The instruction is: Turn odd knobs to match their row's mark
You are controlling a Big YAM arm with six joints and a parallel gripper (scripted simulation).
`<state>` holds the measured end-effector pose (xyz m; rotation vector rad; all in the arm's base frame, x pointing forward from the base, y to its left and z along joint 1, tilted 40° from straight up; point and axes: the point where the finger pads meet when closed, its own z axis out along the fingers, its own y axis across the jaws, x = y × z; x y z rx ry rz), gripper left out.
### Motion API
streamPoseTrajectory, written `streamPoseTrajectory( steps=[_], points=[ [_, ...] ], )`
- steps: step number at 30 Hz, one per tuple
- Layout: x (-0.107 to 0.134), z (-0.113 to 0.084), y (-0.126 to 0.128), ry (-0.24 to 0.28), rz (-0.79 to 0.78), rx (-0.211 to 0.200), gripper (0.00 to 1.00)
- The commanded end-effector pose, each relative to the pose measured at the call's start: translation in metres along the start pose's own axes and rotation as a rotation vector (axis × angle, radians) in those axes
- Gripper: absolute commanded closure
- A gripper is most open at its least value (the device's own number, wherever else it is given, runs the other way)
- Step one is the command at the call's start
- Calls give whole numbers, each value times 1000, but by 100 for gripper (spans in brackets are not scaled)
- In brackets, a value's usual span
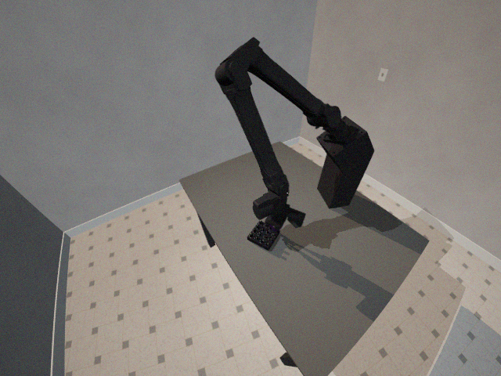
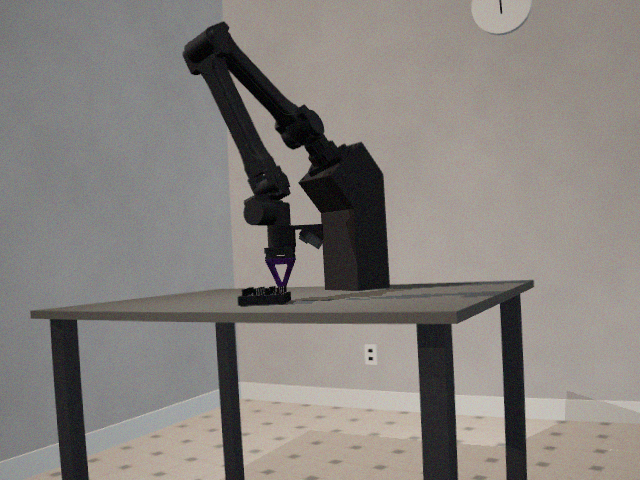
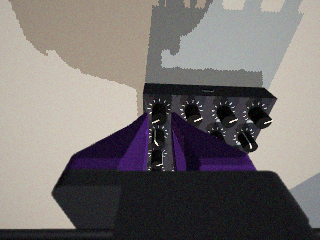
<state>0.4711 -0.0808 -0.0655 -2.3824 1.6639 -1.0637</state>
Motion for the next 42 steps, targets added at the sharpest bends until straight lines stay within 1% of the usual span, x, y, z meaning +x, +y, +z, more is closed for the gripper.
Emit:
streamPoseTrajectory(
  steps=[1,7,8,42],
  points=[
    [1,4,5,-1,-1,-3,81],
    [1,4,5,-1,-1,-3,81],
    [1,4,5,-1,-1,-3,92],
    [1,3,4,0,0,-2,92]
  ],
)
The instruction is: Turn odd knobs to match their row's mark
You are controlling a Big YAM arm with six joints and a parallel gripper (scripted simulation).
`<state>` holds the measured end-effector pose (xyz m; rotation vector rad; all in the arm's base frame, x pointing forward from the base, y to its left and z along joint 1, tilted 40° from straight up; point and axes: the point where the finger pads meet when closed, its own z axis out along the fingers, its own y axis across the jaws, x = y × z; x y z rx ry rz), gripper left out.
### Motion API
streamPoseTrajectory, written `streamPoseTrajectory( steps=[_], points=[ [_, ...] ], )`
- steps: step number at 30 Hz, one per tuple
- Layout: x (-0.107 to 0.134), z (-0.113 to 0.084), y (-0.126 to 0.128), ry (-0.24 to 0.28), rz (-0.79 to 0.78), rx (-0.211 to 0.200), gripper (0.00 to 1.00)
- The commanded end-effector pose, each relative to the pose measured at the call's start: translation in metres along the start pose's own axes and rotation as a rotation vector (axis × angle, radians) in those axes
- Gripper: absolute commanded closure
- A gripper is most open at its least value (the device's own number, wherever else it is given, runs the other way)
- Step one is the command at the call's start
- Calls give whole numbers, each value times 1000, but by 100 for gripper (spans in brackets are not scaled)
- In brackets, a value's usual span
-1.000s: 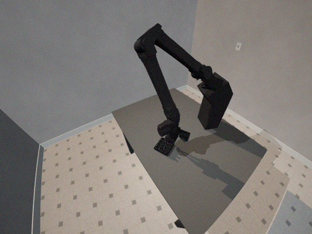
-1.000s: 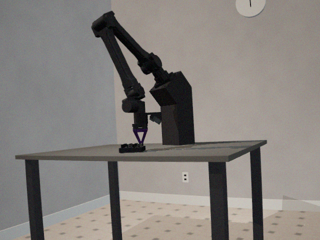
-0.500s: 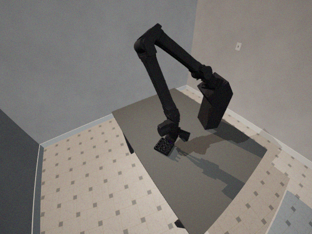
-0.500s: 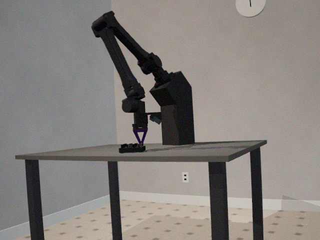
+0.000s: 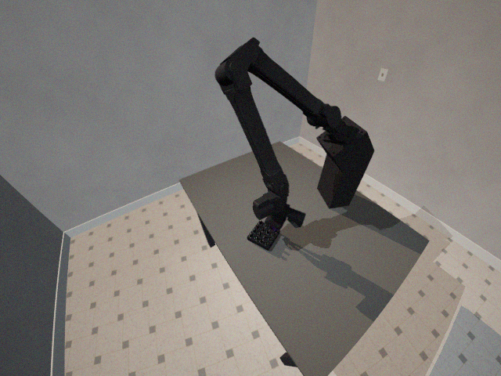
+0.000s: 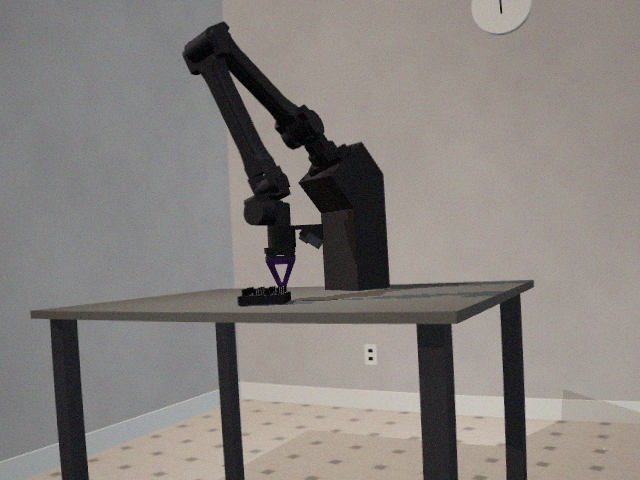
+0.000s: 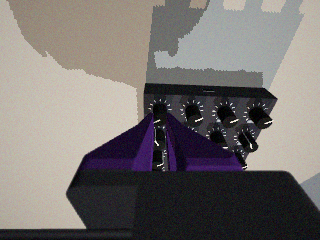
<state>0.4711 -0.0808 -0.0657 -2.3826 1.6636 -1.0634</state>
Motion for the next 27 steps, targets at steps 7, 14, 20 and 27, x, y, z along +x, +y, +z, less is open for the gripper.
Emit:
streamPoseTrajectory(
  steps=[7,14,20,27],
  points=[
    [1,3,4,0,23,-2,92],
    [1,3,4,0,52,-1,92],
    [1,3,4,0,101,-1,92],
    [1,3,4,0,161,0,92]
  ],
)
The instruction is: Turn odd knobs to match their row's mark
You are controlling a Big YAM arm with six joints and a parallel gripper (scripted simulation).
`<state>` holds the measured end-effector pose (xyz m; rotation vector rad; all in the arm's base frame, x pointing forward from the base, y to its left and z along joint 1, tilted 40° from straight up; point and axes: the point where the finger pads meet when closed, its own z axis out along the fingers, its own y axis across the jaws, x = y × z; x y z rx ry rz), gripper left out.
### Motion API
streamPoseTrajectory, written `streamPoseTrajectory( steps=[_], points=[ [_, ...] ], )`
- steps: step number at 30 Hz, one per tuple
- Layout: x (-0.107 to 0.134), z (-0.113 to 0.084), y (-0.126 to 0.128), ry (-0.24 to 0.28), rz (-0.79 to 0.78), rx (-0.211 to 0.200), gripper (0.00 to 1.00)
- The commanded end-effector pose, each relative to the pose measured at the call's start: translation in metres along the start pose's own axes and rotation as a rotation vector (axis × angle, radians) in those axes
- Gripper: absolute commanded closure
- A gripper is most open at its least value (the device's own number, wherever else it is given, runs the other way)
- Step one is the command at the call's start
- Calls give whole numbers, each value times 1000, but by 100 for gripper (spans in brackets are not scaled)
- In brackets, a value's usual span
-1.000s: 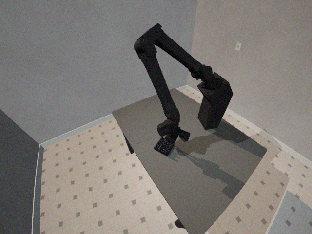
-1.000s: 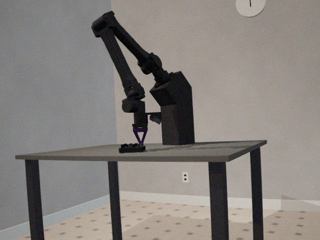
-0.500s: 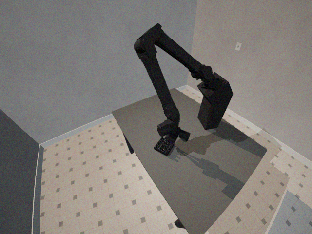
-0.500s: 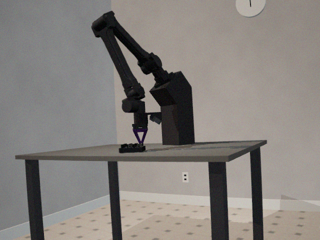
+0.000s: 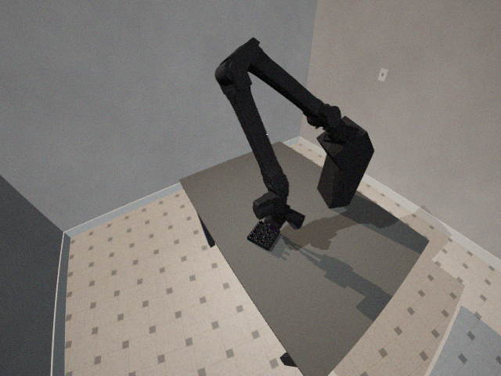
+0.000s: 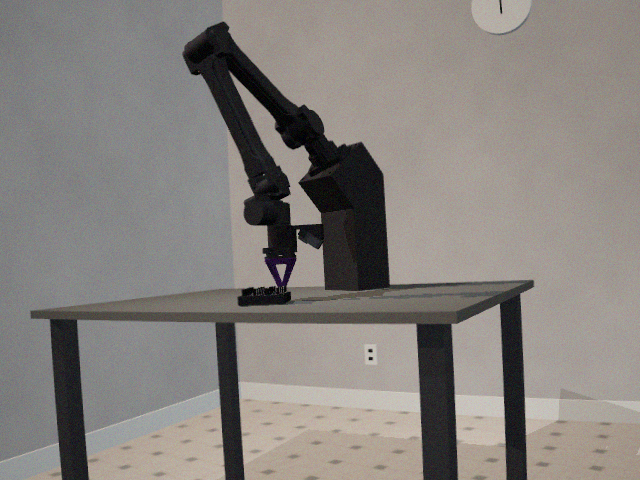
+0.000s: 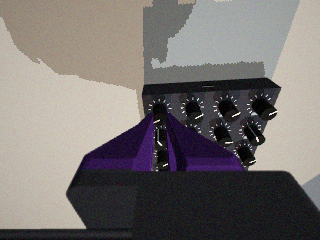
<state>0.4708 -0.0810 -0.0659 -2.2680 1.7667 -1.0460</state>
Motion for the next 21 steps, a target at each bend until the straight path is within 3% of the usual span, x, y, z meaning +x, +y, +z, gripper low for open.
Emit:
streamPoseTrajectory(
  steps=[1,21],
  points=[
    [1,3,3,0,71,0,92],
    [2,3,2,0,438,4,92]
  ],
)
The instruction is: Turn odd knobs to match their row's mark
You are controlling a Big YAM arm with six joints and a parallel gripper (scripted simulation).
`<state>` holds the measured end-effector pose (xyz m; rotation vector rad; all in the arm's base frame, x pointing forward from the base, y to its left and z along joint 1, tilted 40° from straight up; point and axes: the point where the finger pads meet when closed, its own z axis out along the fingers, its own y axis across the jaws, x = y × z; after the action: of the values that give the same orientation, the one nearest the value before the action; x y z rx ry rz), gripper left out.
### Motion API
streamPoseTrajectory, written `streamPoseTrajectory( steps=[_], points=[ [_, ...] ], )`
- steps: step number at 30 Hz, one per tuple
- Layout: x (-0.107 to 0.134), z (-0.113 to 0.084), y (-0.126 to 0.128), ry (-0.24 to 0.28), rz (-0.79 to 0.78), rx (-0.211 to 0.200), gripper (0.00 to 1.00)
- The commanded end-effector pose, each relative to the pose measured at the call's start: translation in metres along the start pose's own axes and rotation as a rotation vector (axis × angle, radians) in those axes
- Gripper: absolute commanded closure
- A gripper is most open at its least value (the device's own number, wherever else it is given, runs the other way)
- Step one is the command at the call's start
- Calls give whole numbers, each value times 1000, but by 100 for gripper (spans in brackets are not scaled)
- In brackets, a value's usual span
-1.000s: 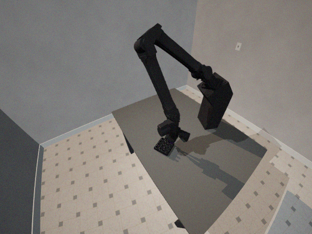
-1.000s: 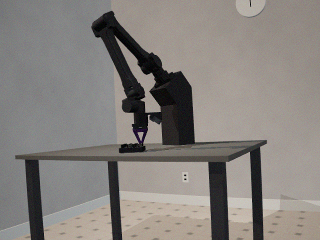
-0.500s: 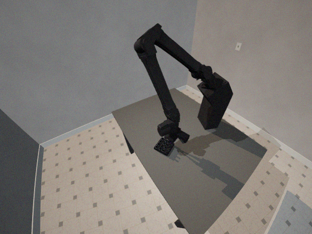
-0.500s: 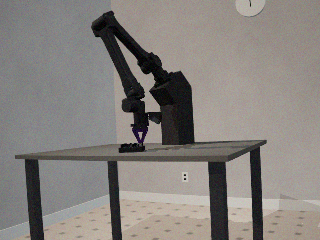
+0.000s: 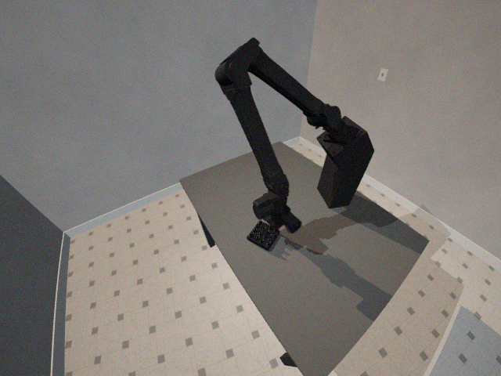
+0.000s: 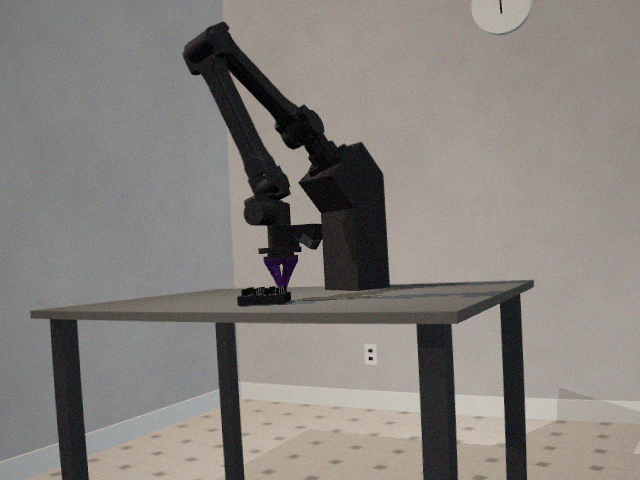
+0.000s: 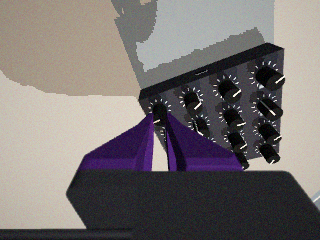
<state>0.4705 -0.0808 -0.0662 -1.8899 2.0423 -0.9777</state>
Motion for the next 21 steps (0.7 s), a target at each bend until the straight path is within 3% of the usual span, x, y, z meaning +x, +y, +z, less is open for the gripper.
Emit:
streamPoseTrajectory(
  steps=[1,21],
  points=[
    [3,3,1,1,138,4,92],
    [3,3,0,1,609,7,92]
  ],
)
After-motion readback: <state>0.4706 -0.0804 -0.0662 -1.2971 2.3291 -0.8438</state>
